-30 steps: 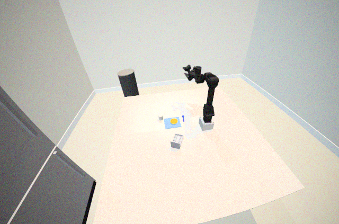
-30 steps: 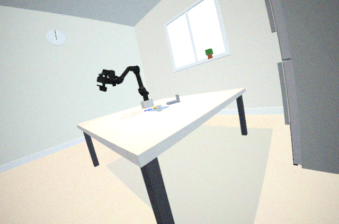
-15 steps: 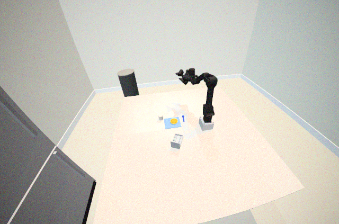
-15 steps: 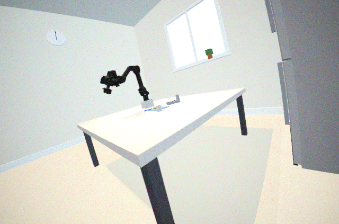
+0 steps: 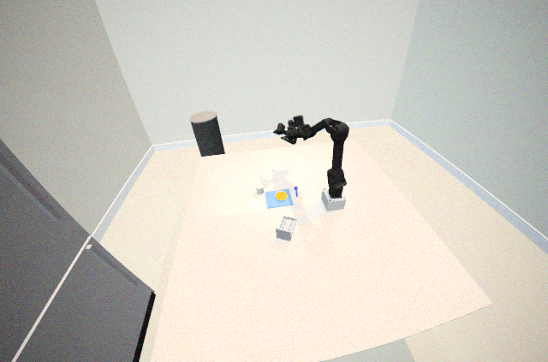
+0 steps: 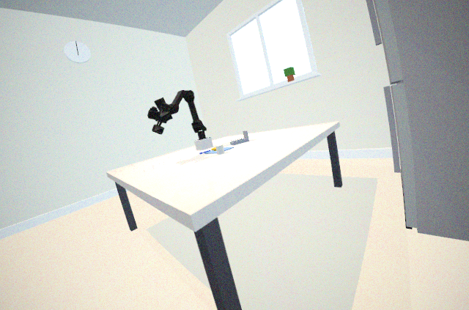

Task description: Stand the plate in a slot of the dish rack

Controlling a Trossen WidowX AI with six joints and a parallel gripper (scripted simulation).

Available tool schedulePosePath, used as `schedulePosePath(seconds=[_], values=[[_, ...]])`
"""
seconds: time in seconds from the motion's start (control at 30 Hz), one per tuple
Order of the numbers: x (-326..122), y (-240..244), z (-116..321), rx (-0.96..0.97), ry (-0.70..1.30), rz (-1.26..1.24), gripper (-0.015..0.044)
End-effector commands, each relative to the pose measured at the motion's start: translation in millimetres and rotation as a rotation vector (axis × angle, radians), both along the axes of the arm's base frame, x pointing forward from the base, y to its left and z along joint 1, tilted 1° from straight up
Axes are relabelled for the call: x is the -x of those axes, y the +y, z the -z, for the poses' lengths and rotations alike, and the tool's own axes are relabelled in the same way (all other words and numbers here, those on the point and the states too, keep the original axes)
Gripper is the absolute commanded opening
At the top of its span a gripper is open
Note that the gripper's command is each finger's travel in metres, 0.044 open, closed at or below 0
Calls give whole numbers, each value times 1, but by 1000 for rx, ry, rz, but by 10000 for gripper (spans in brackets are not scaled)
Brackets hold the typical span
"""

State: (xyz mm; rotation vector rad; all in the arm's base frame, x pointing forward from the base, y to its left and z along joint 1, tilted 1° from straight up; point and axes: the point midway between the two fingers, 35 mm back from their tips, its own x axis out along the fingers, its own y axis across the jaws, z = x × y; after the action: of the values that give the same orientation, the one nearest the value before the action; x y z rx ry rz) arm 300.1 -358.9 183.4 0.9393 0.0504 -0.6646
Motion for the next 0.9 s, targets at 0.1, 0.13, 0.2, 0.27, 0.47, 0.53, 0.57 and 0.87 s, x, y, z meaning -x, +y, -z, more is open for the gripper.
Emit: schedulePosePath(seconds=[0.1,0.13,0.2,0.27,0.47,0.53,0.57,0.87], values=[[-25,29,28,-4,146,-95,400],[-28,33,31,-4,167,-109,400],[-34,42,39,-2,208,-139,400],[-39,51,46,0,250,-170,400],[-51,80,66,13,376,-269,400],[-54,89,73,20,418,-304,400],[-55,94,76,23,439,-322,400],[-62,141,103,62,629,-497,400]])
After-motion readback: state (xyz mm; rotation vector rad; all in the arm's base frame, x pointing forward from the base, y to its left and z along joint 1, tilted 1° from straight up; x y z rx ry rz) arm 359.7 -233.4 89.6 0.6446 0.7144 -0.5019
